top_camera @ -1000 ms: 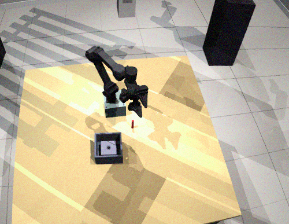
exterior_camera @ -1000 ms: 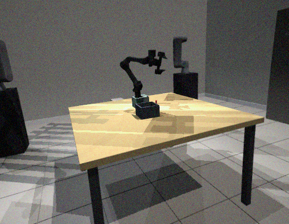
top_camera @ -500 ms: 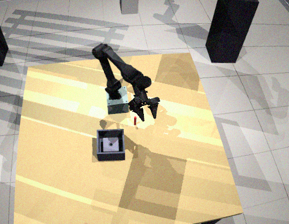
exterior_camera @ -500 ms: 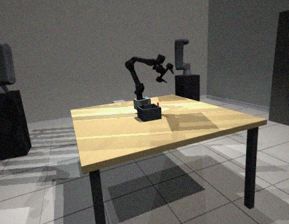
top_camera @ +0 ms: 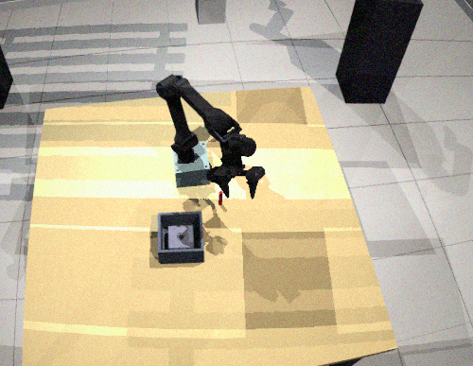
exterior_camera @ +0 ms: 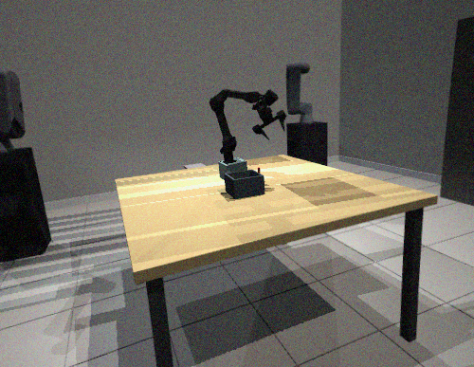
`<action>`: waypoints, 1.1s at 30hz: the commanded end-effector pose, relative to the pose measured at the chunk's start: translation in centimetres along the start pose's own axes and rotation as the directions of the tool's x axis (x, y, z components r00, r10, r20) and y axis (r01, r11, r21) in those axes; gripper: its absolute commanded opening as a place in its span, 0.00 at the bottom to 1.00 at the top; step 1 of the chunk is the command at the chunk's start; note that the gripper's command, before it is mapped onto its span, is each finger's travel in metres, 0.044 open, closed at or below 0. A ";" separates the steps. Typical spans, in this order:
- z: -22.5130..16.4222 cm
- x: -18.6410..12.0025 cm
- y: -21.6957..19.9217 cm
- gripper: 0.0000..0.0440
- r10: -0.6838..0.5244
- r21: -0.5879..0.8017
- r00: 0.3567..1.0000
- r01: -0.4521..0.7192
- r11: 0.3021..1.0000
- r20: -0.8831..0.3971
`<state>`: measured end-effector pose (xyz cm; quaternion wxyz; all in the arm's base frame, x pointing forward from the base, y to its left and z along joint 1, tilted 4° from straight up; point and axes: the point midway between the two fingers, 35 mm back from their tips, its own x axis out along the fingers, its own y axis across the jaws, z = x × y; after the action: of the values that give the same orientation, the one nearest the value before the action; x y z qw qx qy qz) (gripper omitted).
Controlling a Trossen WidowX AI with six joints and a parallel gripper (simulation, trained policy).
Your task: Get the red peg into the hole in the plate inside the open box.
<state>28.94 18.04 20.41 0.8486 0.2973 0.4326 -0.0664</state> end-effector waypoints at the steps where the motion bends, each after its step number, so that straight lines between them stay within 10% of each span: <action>1: 0.0 -0.1 -0.1 1.00 -0.040 -0.053 0.999 0.039 0.998 -0.029; 33: 1.9 -3.5 0.2 1.00 -0.102 -0.296 0.991 0.071 0.953 -0.090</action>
<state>28.10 16.62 23.49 0.8536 0.1589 0.4951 -0.0318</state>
